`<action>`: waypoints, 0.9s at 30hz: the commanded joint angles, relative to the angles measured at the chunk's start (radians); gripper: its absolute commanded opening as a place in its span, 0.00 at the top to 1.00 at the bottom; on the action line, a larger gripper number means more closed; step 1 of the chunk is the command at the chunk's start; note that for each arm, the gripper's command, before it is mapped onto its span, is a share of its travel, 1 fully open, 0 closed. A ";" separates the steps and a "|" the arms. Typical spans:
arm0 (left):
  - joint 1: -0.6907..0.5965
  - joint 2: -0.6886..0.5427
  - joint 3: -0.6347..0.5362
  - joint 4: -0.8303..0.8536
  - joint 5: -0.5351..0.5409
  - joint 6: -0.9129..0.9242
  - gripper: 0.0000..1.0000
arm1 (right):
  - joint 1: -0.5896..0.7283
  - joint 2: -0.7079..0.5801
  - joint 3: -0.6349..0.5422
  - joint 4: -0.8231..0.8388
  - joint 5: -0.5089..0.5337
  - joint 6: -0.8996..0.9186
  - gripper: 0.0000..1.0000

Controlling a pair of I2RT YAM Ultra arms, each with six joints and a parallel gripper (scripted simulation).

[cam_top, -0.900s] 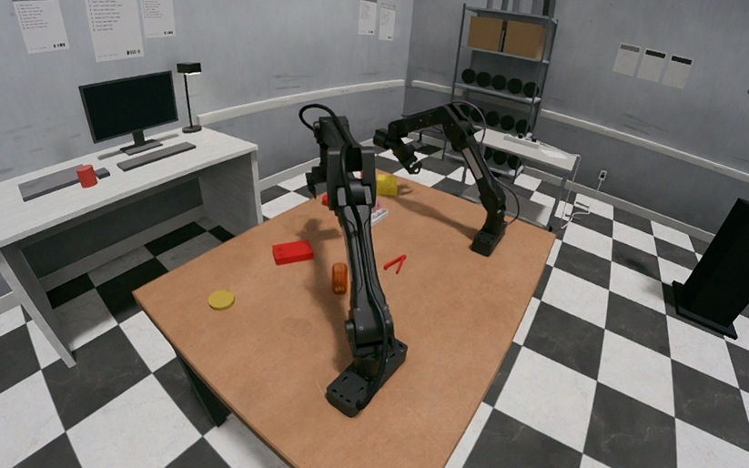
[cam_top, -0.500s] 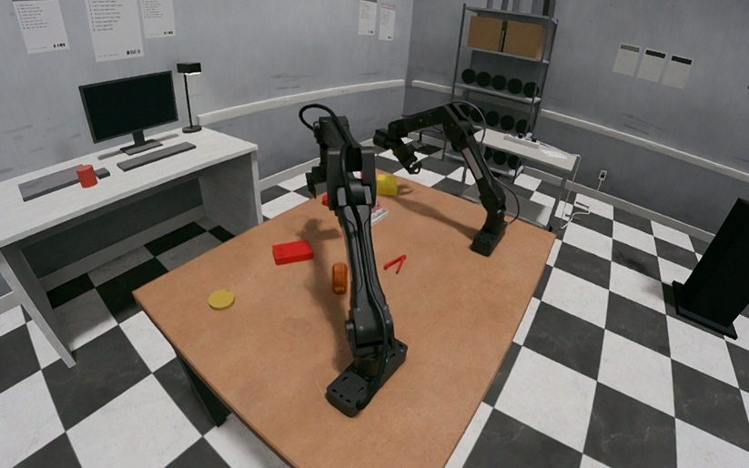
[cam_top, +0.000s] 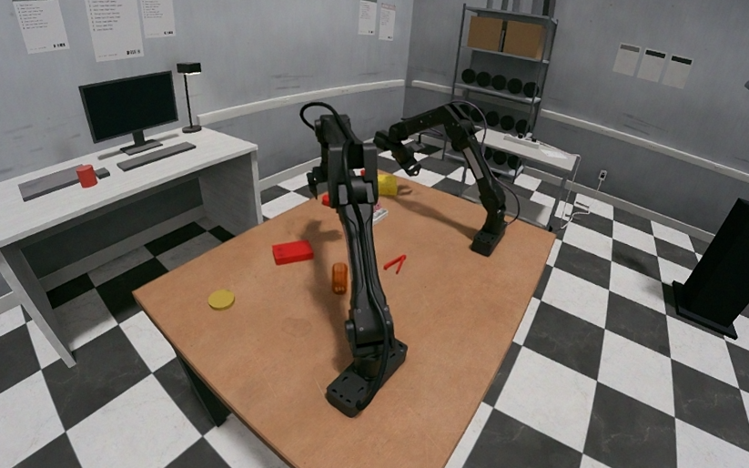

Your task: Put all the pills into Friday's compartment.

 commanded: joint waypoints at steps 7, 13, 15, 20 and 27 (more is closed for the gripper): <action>-0.049 -0.330 -0.166 -0.023 0.013 -0.018 0.00 | 0.118 -0.199 -0.267 0.254 0.060 -0.171 0.00; -0.096 -0.670 -0.377 -0.042 0.011 -0.029 0.00 | 0.240 -0.376 -0.553 0.467 0.073 -0.332 0.00; -0.110 -0.776 -0.449 -0.043 0.013 -0.032 0.00 | 0.285 -0.433 -0.641 0.529 0.077 -0.382 0.00; -0.141 -1.042 -0.611 -0.045 0.014 -0.041 0.00 | 0.412 -0.566 -0.834 0.686 0.075 -0.527 0.00; -0.172 -1.280 -0.750 -0.059 0.015 -0.051 0.00 | 0.560 -0.696 -1.013 0.864 0.055 -0.715 0.00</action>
